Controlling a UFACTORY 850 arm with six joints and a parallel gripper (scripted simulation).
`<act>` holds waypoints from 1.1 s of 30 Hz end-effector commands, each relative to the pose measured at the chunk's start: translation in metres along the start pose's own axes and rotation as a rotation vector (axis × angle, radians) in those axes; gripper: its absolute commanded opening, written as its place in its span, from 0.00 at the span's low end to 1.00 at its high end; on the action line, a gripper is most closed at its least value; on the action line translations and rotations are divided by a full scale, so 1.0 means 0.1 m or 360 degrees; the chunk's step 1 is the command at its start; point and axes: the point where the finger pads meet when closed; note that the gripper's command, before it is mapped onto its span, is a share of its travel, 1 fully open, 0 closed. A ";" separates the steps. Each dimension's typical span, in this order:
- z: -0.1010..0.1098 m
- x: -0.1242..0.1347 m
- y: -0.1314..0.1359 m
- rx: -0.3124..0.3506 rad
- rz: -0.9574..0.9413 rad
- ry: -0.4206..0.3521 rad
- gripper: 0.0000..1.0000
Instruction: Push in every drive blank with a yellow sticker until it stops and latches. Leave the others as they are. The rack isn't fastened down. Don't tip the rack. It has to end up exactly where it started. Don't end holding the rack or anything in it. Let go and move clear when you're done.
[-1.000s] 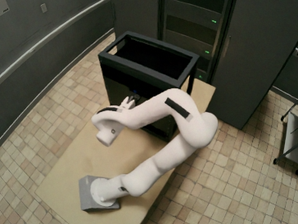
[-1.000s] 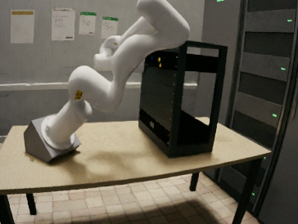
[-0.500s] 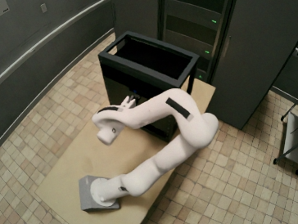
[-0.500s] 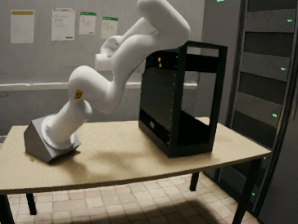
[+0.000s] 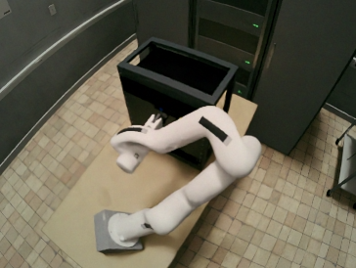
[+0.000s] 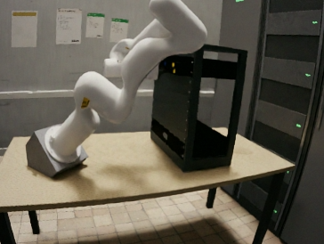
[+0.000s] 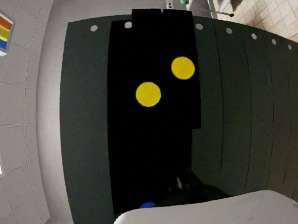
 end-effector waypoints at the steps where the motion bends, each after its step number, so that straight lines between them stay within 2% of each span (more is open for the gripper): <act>1: -0.01 0.00 -0.01 0.0000 -0.0002 0.0001 0.00; 33: -0.06 0.00 -0.01 0.0000 -0.0002 0.0001 0.00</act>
Point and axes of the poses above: the point where the finger pads meet when closed, its own z axis back along the fingers, its own y axis across the jaws, x = y × z, and after that the axes turned 8 degrees about z, right-handed
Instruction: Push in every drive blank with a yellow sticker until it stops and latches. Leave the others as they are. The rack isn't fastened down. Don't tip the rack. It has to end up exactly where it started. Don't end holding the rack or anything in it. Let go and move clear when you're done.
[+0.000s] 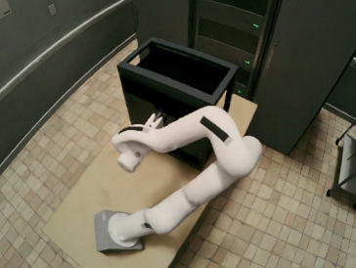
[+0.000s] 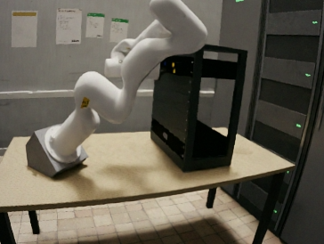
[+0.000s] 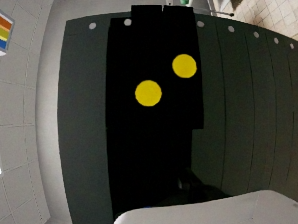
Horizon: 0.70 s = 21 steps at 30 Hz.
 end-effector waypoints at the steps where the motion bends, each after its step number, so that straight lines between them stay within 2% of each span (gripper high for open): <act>1: -0.01 0.00 -0.01 -0.0001 -0.0002 0.0002 0.00; 16: -0.03 0.00 -0.01 -0.0001 -0.0002 0.0002 0.00; 21: 0.04 0.00 -0.01 -0.0001 -0.0002 0.0002 0.00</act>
Point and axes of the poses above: the point where the finger pads meet when closed, its own z axis back along the fingers, its own y axis across the jaws, x = y × z, and after that the axes turned 8 degrees about z, right-handed
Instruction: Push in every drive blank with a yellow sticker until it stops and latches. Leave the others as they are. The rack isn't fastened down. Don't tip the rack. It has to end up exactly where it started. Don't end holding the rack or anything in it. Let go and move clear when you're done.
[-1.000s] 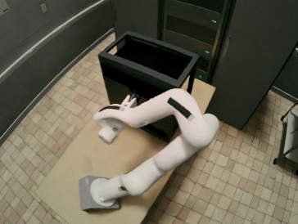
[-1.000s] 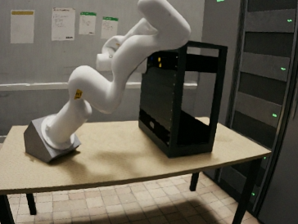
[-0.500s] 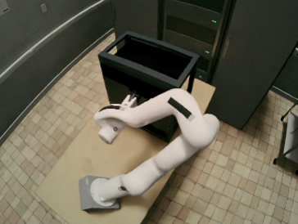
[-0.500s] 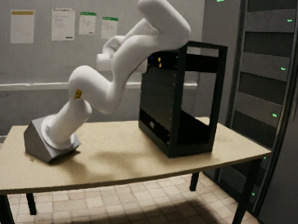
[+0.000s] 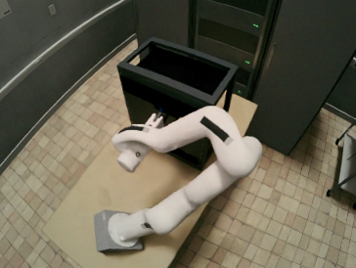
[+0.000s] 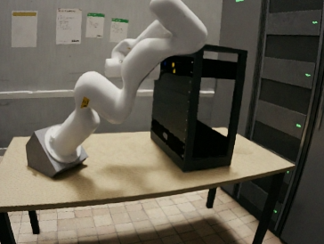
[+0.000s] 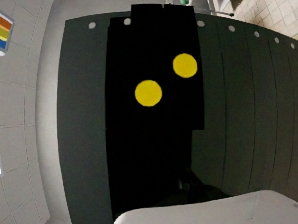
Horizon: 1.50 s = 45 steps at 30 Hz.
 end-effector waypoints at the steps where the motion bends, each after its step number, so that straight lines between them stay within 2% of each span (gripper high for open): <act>1: 0.09 0.00 -0.01 -0.0002 -0.0001 0.0000 0.00; 6: 0.34 0.00 -0.01 -0.0002 -0.0001 0.0000 0.00; 8: 0.34 0.00 -0.01 -0.0002 -0.0001 0.0000 0.00; 16: 0.78 0.00 0.00 -0.0002 -0.0001 0.0000 0.00; 20: 0.90 0.00 0.00 -0.0002 -0.0001 0.0000 0.00; 32: 0.94 -0.04 0.00 -0.0002 -0.0001 0.0000 0.00; 40: 0.95 -0.41 0.04 -0.0002 -0.0001 0.0000 0.00; 42: 0.95 -0.41 0.04 -0.0002 -0.0001 0.0000 0.00; 45: 0.95 -0.59 0.06 -0.0002 -0.0001 0.0000 0.00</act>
Point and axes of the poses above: the point where the finger pads meet when closed, its own z axis back along the fingers, its own y axis across the jaws, x = y × z, and after that the axes turned 8 degrees about z, right-handed
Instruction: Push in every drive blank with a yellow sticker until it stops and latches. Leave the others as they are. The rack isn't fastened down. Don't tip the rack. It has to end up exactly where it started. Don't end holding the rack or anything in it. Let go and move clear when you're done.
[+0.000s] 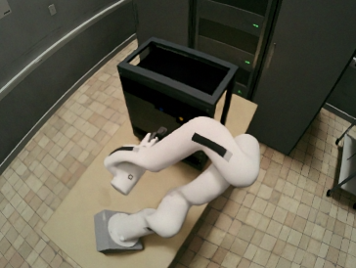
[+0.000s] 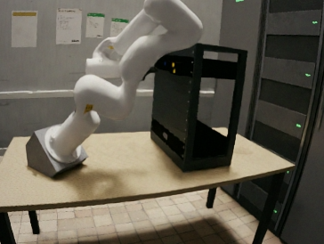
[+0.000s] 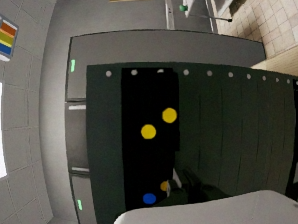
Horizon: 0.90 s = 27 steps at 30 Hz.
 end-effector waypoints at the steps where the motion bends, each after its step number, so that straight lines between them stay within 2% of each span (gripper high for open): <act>1: 0.01 -0.28 0.02 0.0001 -0.0001 -0.0003 0.00; 6: 0.02 -0.53 0.04 0.0001 -0.0001 -0.0003 0.00; 11: 0.02 -0.67 0.06 0.0001 -0.0001 -0.0003 0.00; 22: 0.00 -0.71 0.07 0.0001 -0.0002 -0.0003 0.00; 27: -0.20 -0.71 0.07 0.0001 -0.0002 -0.0003 0.00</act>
Point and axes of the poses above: the point where the finger pads meet when closed, its own z axis back along the fingers, its own y axis across the jaws, x = y × z, and after that the axes turned 8 degrees about z, right-handed
